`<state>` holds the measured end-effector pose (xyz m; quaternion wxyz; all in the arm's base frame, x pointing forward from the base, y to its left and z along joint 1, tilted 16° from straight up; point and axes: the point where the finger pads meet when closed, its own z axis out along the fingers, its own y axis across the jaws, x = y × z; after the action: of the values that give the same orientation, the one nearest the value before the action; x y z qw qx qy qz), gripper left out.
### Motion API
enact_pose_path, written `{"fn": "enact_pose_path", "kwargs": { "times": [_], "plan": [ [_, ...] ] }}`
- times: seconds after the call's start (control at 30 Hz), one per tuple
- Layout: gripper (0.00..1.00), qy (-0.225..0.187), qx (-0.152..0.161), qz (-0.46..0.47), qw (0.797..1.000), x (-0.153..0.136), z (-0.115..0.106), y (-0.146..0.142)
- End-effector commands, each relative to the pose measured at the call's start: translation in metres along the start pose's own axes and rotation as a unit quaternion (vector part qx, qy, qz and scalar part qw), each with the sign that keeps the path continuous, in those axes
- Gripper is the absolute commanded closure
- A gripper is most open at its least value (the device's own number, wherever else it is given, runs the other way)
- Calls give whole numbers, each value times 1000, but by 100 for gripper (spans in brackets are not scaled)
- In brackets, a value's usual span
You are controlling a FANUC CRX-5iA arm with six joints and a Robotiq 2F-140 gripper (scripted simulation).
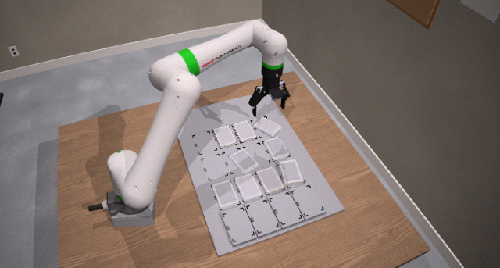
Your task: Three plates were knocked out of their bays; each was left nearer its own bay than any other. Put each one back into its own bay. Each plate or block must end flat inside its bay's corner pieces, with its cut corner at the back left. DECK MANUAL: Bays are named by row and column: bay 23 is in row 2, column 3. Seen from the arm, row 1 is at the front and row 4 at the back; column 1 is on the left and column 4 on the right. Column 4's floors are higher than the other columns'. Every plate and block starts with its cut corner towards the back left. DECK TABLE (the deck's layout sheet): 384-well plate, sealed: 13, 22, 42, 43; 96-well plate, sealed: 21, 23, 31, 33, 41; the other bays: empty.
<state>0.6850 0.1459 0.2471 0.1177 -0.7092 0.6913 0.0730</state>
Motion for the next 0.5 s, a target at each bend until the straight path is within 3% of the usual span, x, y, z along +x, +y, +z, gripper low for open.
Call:
{"fn": "enact_pose_path", "kwargs": {
  "times": [0.0, 0.4, 0.43, 0.47],
  "plan": [
    [0, 0, 1, 0, 1000, 0, -2, 0],
    [0, 0, 1, 0, 1000, 0, -2, 0],
    [30, 0, 1, -17, 1000, 2, 0, 2],
    [30, 0, 1, -33, 999, 4, 2, 5]
  ]
}}
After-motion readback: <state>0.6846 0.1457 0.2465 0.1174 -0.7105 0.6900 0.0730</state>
